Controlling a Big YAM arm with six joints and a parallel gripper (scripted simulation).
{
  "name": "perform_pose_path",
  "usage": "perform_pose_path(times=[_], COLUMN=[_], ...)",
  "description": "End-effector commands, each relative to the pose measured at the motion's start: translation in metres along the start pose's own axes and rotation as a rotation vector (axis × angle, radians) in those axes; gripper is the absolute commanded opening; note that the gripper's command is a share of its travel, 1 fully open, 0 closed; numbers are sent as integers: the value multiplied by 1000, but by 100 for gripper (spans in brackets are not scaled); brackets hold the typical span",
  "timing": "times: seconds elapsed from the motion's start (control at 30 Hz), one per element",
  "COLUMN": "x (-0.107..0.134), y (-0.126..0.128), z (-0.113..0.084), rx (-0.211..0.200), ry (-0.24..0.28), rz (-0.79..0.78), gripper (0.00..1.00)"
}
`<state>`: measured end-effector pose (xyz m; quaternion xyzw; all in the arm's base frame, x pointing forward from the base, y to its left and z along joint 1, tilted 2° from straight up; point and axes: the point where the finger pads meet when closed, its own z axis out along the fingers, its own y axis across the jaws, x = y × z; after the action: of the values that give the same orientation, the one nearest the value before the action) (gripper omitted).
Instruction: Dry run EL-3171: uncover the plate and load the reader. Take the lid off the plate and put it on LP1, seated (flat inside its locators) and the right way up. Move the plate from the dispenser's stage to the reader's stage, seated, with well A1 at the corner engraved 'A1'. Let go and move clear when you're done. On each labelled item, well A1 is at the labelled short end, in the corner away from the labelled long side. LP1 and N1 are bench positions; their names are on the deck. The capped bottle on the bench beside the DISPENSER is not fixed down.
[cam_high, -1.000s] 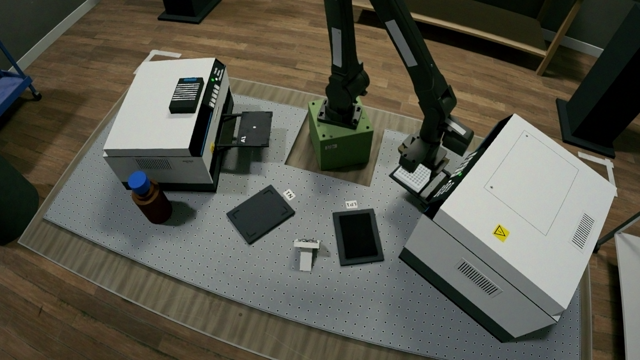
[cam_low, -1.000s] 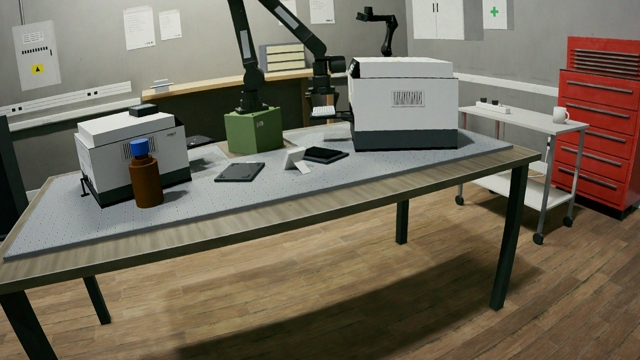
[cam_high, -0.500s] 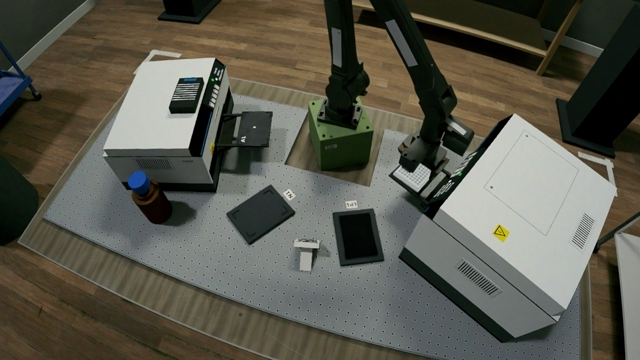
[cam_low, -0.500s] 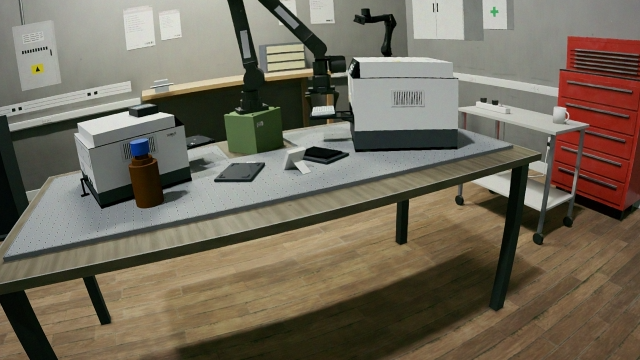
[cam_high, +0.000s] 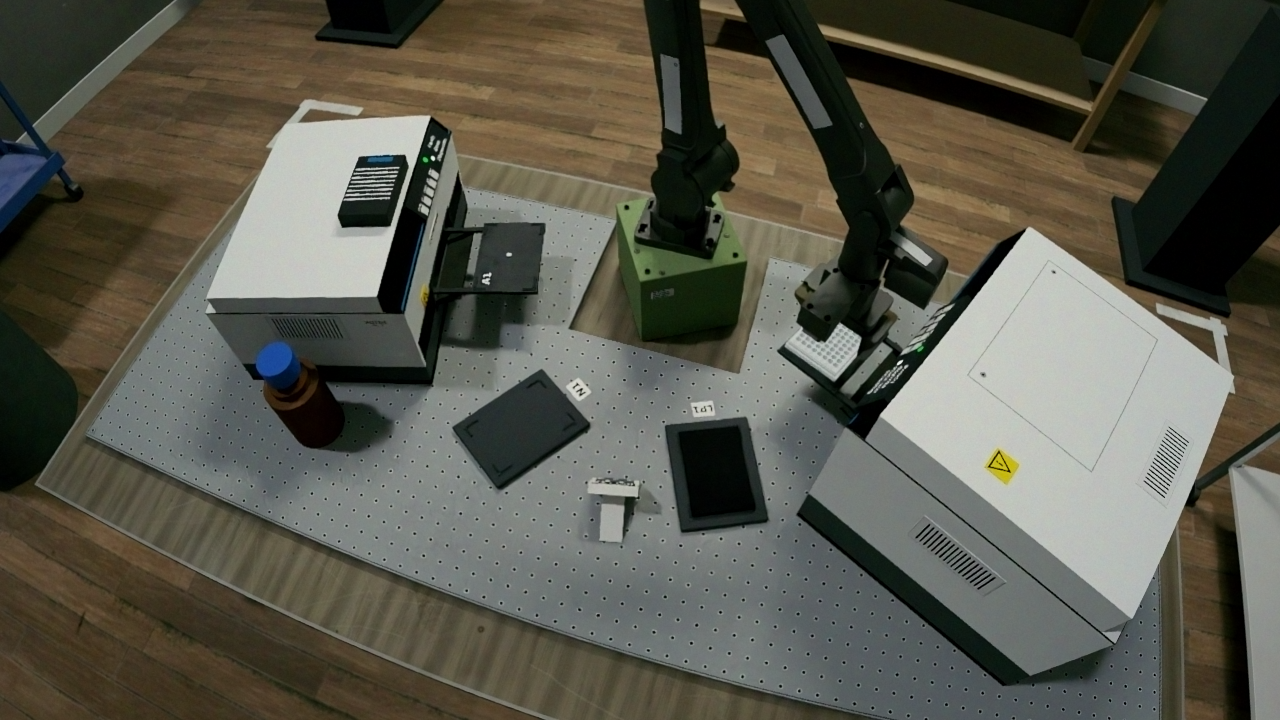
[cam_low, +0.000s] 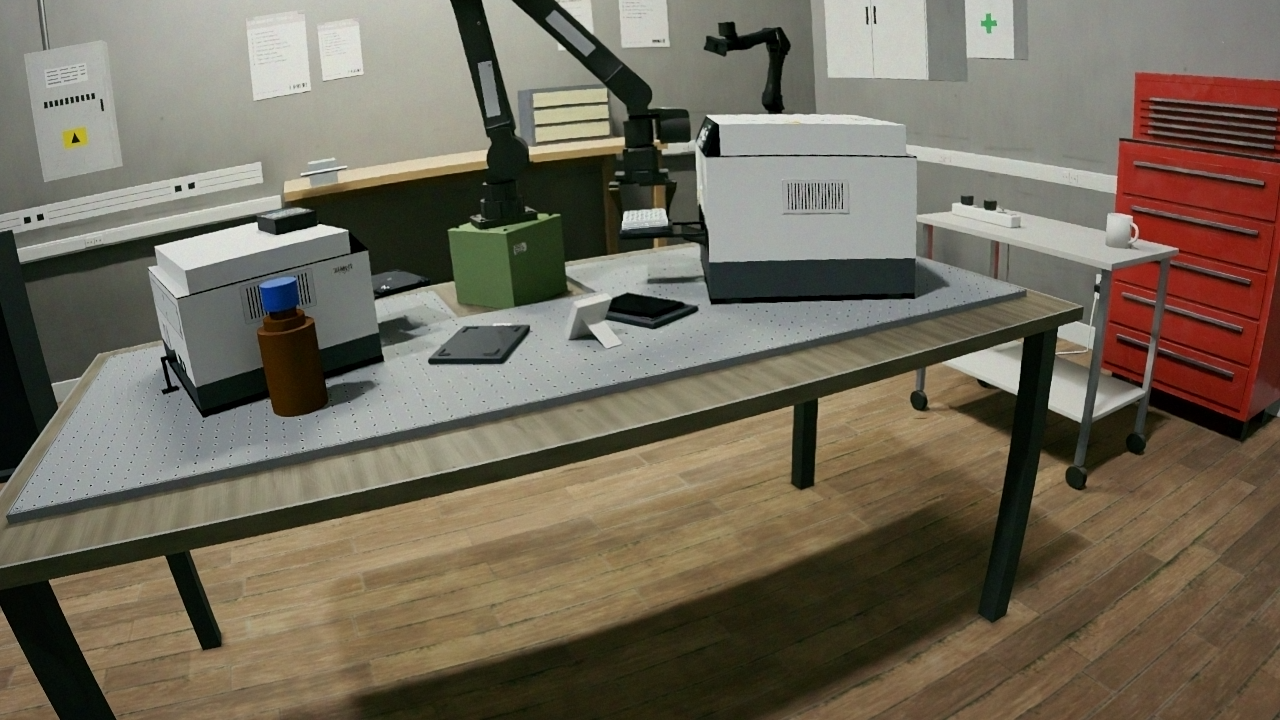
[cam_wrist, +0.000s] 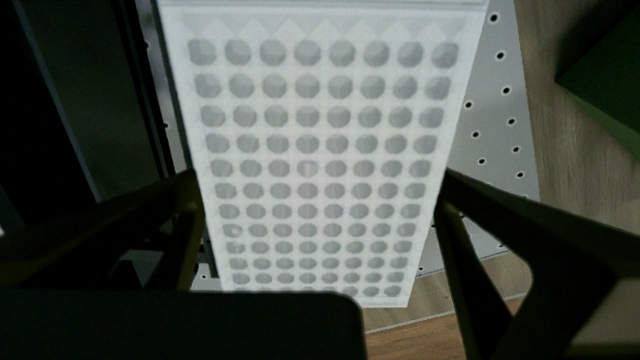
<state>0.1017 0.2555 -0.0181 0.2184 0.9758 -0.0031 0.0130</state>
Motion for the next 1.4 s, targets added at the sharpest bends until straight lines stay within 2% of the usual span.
perform_pose_path(times=[0.0, 0.3, 0.63, 0.87, 1.07, 1.37], x=[5, 6, 6, 4, 4, 5], y=[23, 30, 30, 12, 7, 24], z=[-19, -14, -9, -9, -8, -17], rx=[-60, -66, -49, -22, -37, -77], ry=[6, 6, 5, 3, 5, 9], rz=[1, -6, -17, -16, -15, -13], gripper=[86, 86, 86, 86, 86, 86])
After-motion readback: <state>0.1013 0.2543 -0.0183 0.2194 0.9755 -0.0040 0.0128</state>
